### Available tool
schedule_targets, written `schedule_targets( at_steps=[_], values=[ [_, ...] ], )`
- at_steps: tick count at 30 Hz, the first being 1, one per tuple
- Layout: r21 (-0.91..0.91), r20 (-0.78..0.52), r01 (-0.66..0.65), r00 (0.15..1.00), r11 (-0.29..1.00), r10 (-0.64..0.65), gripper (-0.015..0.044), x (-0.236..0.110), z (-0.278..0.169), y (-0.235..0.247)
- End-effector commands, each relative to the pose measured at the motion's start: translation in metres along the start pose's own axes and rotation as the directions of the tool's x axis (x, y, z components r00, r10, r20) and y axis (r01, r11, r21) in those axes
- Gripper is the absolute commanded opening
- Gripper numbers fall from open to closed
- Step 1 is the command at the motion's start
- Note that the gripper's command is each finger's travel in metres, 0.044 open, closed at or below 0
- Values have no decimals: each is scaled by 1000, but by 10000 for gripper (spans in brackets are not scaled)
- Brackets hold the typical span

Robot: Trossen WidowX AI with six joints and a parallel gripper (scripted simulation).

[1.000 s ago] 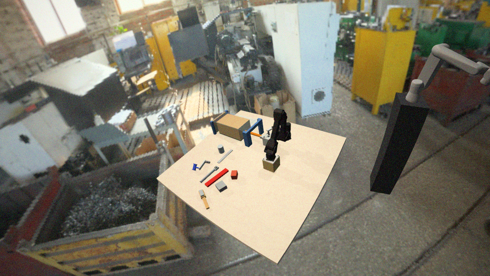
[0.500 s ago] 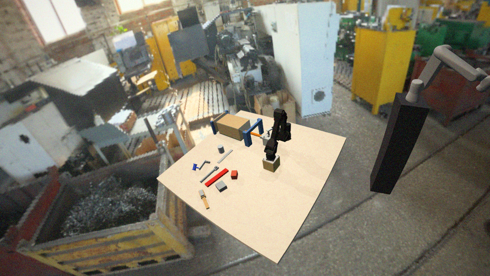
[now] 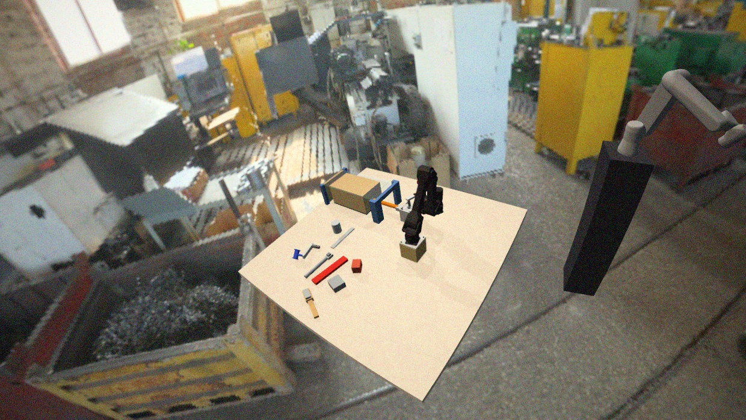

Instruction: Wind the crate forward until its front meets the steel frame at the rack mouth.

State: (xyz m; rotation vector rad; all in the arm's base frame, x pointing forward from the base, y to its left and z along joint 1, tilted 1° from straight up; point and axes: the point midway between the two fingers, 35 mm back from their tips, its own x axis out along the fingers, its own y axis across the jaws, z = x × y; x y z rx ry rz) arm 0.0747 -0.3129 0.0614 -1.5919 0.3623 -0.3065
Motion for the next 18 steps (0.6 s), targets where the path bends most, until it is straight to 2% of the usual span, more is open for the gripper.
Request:
schedule_targets(
  at_steps=[1,18],
  values=[
    [-10,-1,0,1000,1000,0,0,0,-1,1],
    [-10,-1,-2,1000,1000,2,0,0,0,4]
  ],
)
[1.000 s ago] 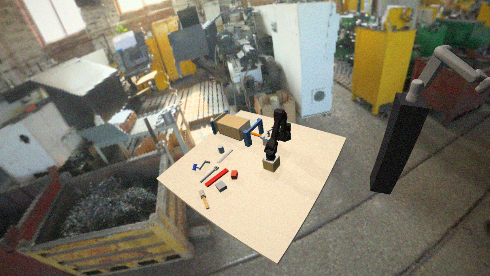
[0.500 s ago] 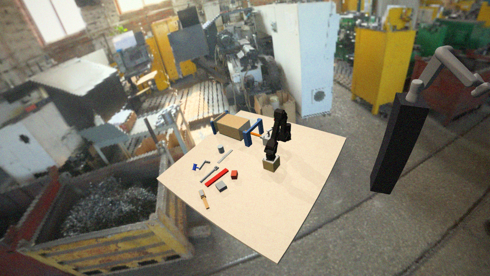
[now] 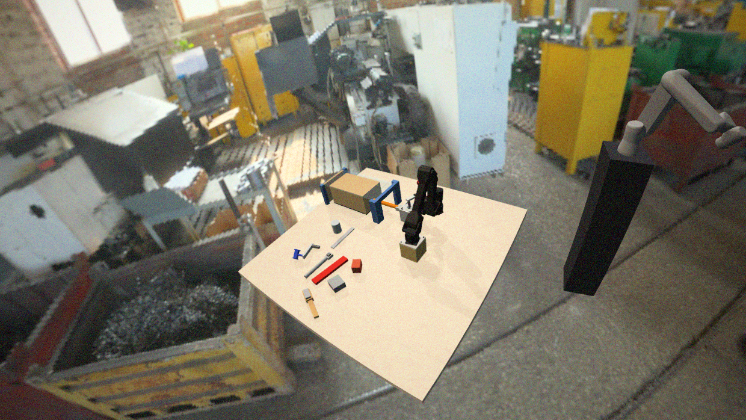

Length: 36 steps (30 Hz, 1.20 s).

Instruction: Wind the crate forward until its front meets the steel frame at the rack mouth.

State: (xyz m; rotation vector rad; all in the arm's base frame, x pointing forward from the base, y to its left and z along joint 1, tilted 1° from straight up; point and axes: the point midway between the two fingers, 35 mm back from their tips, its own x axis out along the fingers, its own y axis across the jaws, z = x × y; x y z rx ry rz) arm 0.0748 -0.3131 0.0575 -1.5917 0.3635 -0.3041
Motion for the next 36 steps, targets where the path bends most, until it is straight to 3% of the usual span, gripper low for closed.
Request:
schedule_targets(
  at_steps=[1,36],
  values=[
    [-10,-1,0,1000,1000,0,0,0,-1,1],
    [-10,0,-4,1000,1000,4,0,1,0,8]
  ],
)
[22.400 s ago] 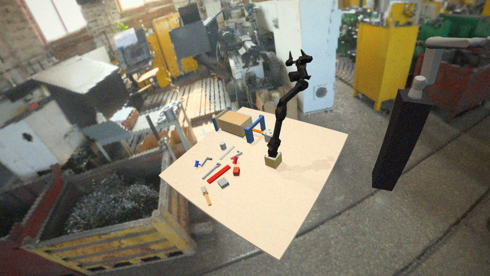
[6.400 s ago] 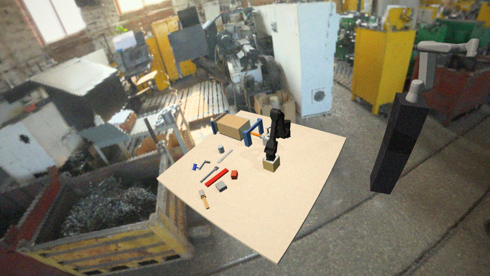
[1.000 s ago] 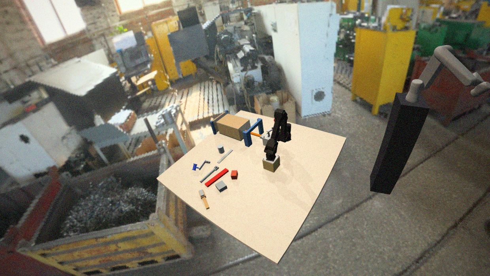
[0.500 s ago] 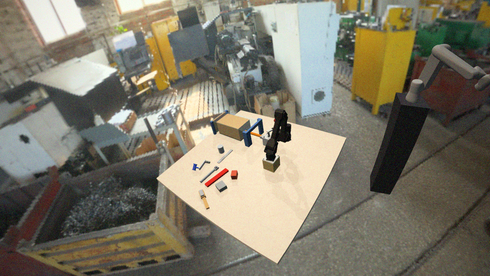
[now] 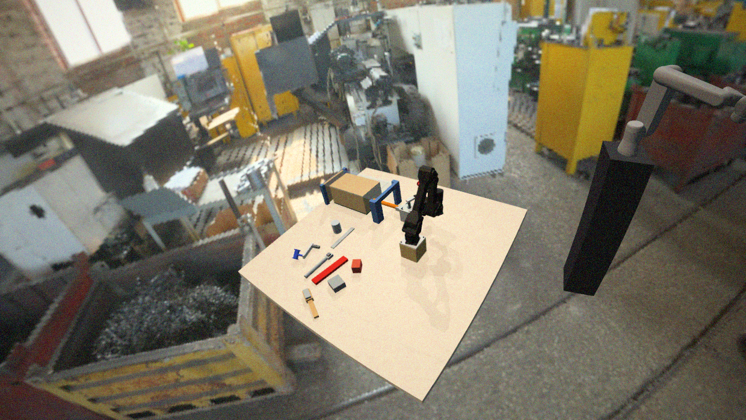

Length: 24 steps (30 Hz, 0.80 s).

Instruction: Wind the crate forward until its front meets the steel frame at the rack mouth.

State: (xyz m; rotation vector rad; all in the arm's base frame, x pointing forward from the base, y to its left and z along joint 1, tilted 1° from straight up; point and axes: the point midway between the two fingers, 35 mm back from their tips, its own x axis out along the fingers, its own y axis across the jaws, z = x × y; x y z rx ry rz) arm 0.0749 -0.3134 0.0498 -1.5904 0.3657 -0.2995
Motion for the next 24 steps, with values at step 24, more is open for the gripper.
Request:
schedule_targets(
  at_steps=[24],
  values=[
    [-11,-1,-2,1000,1000,2,0,0,0,5]
  ],
)
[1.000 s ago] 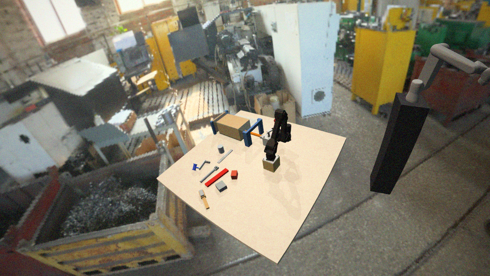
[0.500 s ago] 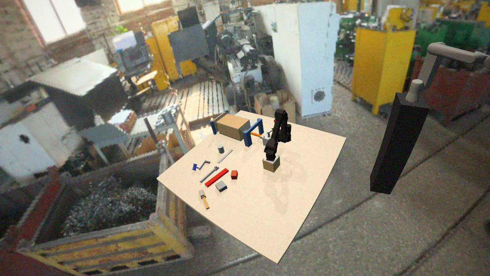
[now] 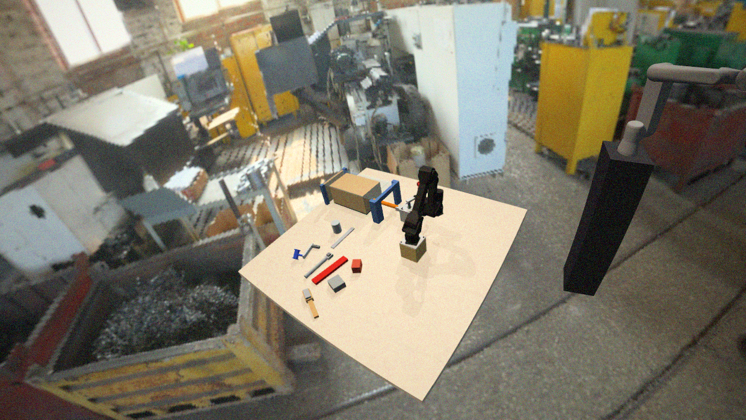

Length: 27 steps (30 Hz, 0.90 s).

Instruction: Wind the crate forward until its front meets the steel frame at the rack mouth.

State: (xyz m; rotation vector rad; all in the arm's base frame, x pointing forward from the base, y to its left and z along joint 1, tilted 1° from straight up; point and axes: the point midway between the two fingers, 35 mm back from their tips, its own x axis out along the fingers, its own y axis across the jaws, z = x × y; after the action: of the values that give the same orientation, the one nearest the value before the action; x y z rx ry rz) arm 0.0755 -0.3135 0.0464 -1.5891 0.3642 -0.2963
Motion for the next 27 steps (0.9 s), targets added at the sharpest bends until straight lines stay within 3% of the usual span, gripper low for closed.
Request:
schedule_targets(
  at_steps=[1,6,15,27],
  values=[
    [-12,-4,-1,1000,1000,1,0,0,-1,1],
    [-12,-4,-1,1000,1000,1,0,0,-1,2],
    [1,1,0,1000,1000,0,236,0,0,1],
    [1,1,0,1000,1000,0,240,0,0,1]
  ],
)
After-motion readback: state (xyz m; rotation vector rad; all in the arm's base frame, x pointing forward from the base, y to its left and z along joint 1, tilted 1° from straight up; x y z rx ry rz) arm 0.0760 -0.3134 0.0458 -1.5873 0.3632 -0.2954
